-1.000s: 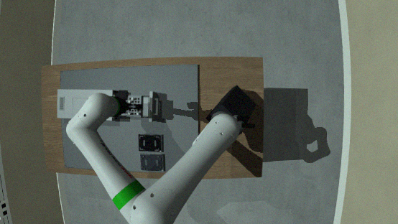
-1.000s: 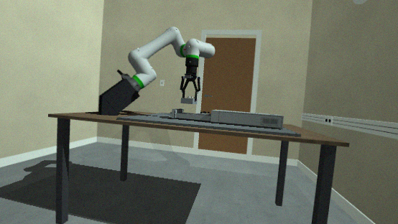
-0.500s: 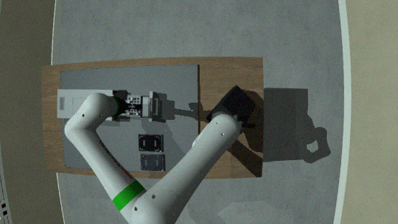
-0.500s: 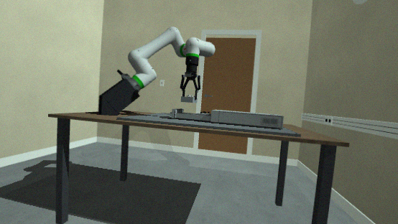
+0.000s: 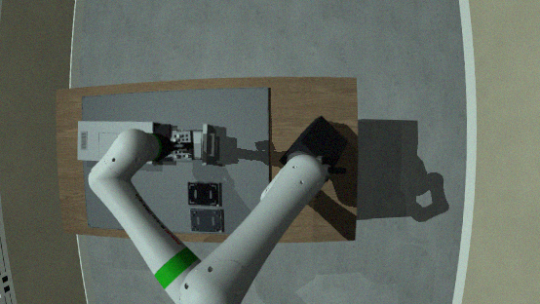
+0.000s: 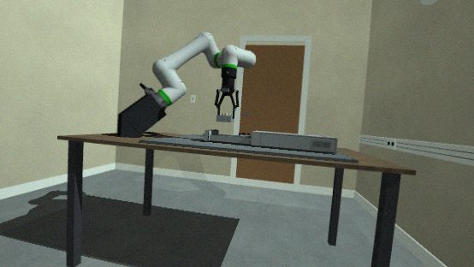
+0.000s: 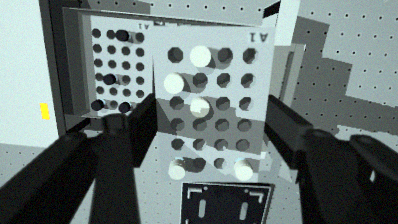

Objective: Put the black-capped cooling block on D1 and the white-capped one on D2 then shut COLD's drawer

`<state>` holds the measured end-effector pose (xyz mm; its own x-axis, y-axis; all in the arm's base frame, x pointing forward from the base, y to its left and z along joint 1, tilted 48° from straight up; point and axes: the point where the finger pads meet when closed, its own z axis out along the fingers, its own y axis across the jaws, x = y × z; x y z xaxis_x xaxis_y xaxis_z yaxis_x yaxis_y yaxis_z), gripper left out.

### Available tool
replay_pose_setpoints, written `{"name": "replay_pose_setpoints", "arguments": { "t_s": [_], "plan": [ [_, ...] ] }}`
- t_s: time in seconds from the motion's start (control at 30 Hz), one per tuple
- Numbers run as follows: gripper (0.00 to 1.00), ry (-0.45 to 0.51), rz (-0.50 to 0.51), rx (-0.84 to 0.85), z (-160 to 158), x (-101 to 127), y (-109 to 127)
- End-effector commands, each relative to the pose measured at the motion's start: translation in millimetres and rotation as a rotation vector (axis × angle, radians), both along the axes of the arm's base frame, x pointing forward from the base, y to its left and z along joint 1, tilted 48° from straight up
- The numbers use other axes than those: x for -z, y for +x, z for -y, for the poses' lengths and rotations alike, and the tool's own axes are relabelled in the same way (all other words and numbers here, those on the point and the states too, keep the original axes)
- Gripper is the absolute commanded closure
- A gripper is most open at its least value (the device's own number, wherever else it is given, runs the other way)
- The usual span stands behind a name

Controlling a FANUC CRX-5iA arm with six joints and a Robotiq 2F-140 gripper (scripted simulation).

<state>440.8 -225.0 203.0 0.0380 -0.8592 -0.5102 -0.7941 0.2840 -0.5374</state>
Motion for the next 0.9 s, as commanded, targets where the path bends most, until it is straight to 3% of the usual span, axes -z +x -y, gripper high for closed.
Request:
{"name": "replay_pose_setpoints", "arguments": {
  "t_s": [0.0,0.87],
  "plan": [
    [0.9,-0.047,0.033,-0.05,-6,-4,-1],
    [0.9,-0.436,0.305,-0.48,-63,-33,-8]
  ]
}}
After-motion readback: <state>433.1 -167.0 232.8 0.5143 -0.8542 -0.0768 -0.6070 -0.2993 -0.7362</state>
